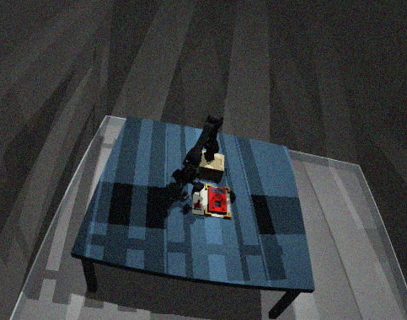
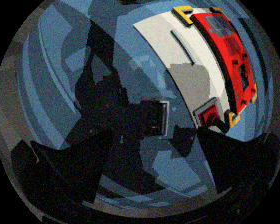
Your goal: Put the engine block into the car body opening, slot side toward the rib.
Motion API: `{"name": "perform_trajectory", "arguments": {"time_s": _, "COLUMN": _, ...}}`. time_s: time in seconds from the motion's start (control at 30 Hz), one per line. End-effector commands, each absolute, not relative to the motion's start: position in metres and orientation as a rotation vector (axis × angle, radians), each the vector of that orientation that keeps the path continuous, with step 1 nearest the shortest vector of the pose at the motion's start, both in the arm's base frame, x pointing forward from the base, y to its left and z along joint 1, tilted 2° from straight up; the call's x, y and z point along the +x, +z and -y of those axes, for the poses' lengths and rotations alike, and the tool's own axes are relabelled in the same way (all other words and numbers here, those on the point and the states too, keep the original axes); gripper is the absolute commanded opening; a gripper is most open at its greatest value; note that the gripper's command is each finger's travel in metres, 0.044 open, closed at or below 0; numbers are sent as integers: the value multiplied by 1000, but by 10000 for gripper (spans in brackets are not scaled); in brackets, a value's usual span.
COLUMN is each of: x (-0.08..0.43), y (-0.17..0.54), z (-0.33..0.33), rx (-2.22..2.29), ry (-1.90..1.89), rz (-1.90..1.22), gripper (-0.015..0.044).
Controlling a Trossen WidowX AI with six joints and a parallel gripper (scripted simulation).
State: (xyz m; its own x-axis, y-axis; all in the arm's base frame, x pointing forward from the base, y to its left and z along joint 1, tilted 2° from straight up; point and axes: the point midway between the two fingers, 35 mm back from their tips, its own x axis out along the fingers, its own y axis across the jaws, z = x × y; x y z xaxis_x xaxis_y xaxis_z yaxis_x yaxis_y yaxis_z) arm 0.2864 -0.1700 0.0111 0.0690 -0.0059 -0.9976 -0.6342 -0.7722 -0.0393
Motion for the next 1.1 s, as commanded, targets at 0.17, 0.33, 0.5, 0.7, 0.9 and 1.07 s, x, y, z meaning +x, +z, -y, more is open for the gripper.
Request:
{"name": "perform_trajectory", "arguments": {"time_s": 0.17, "x": 289, "y": -5, "z": 171, "rx": -1873, "ry": 1759, "rz": -624, "gripper": 440}}
{"name": "perform_trajectory", "arguments": {"time_s": 0.33, "x": 290, "y": -10, "z": 171, "rx": -1873, "ry": 1759, "rz": -624, "gripper": 440}}
{"name": "perform_trajectory", "arguments": {"time_s": 0.5, "x": 290, "y": -18, "z": 171, "rx": -1873, "ry": 1759, "rz": -623, "gripper": 440}}
{"name": "perform_trajectory", "arguments": {"time_s": 0.7, "x": 291, "y": -28, "z": 171, "rx": -1873, "ry": 1759, "rz": -623, "gripper": 440}}
{"name": "perform_trajectory", "arguments": {"time_s": 0.9, "x": 291, "y": -32, "z": 171, "rx": -1873, "ry": 1759, "rz": -623, "gripper": 387}}
{"name": "perform_trajectory", "arguments": {"time_s": 1.07, "x": 291, "y": -32, "z": 171, "rx": -1873, "ry": 1759, "rz": -623, "gripper": 256}}
